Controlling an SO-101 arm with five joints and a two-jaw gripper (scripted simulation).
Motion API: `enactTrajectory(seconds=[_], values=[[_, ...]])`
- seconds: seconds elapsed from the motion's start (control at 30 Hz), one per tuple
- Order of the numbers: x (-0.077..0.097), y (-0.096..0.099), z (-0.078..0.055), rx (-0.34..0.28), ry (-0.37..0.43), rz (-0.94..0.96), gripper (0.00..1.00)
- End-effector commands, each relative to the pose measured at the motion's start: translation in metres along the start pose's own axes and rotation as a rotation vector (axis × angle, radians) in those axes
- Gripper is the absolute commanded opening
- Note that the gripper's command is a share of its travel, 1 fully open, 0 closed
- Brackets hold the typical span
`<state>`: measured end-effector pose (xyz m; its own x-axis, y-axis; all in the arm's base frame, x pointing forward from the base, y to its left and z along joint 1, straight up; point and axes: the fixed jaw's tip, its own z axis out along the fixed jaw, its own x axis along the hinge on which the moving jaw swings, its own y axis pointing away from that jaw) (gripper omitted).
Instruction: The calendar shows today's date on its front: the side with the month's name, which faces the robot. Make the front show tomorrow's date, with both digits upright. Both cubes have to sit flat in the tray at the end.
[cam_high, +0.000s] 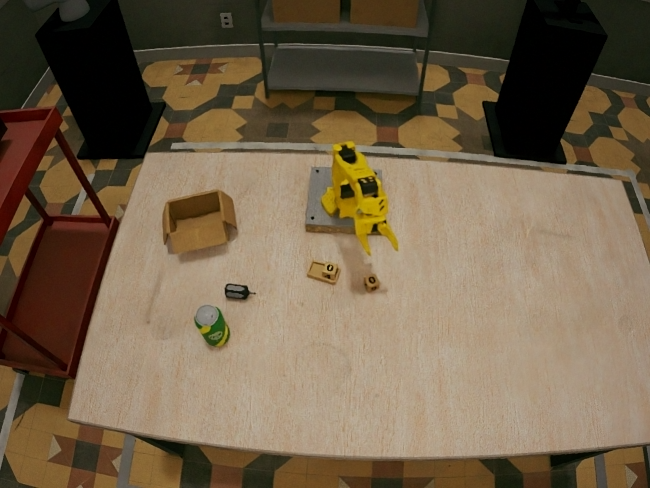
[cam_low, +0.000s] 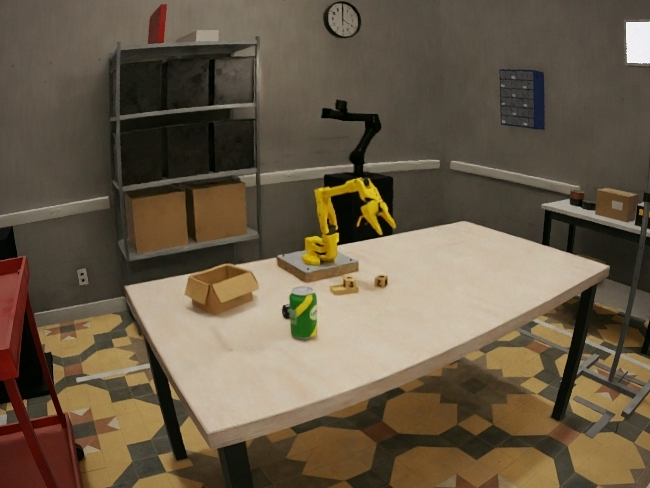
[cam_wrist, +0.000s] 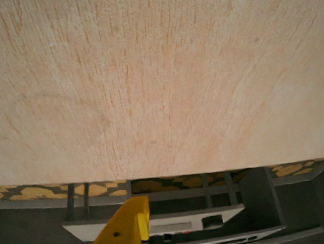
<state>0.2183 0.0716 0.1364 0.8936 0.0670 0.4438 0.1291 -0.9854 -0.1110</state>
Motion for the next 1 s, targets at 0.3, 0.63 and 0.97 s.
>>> enactTrajectory(seconds=[0.3,0.63,0.97], values=[[-0.001,-0.006,0.001,0.016,0.011,0.365,0.35],[-0.004,-0.009,0.003,0.023,0.005,0.66,0.35],[-0.006,-0.014,0.005,0.028,-0.003,0.989,0.35]])
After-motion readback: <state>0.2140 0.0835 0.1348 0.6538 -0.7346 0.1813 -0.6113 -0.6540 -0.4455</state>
